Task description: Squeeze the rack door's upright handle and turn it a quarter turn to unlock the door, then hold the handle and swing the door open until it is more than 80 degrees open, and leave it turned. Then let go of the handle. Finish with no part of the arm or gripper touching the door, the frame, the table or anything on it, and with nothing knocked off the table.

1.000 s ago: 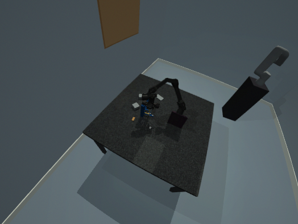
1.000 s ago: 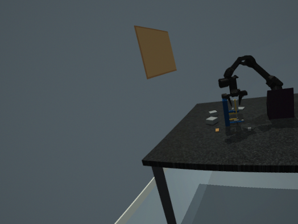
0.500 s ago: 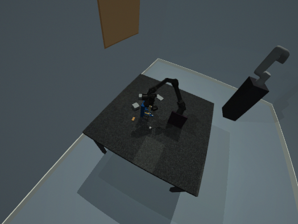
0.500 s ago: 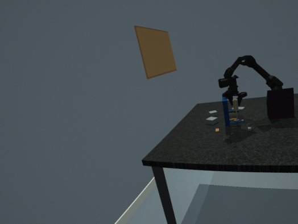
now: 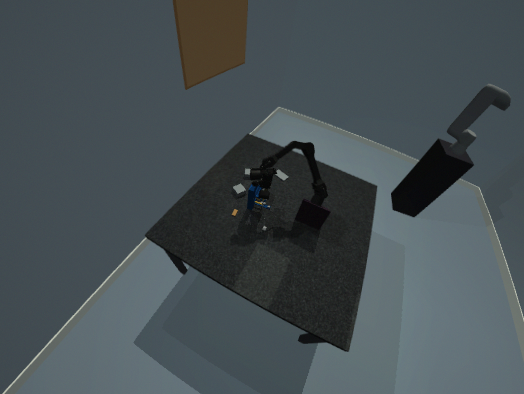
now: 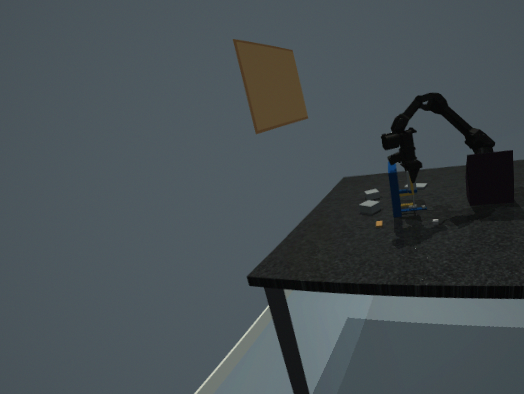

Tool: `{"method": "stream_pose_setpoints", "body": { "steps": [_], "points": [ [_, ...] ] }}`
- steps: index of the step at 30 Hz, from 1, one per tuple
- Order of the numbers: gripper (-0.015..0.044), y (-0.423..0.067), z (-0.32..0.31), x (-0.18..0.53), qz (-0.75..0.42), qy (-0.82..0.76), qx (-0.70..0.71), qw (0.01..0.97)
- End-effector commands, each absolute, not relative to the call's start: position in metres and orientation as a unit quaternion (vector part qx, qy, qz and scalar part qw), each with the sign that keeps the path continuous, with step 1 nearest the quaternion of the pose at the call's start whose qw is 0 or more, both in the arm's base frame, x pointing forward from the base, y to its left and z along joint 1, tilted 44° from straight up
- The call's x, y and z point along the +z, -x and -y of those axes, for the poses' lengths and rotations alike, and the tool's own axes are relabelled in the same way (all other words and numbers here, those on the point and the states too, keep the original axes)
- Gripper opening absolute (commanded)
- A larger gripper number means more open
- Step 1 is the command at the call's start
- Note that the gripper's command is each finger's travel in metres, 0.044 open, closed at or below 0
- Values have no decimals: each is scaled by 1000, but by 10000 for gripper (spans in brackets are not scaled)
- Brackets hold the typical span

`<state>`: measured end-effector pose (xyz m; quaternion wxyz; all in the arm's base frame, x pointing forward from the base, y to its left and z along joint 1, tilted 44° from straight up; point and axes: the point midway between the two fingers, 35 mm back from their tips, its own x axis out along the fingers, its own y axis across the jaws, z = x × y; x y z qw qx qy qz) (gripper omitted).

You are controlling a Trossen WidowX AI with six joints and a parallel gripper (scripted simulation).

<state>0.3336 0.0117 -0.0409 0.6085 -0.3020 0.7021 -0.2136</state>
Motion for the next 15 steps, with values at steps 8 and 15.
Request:
{"method": "stream_pose_setpoints", "body": {
  "steps": [8,15],
  "points": [
    [285,-333,-11,-41,-625,139,-386,665],
    [285,-333,-11,-41,-549,22,-488,679]
  ]
}}
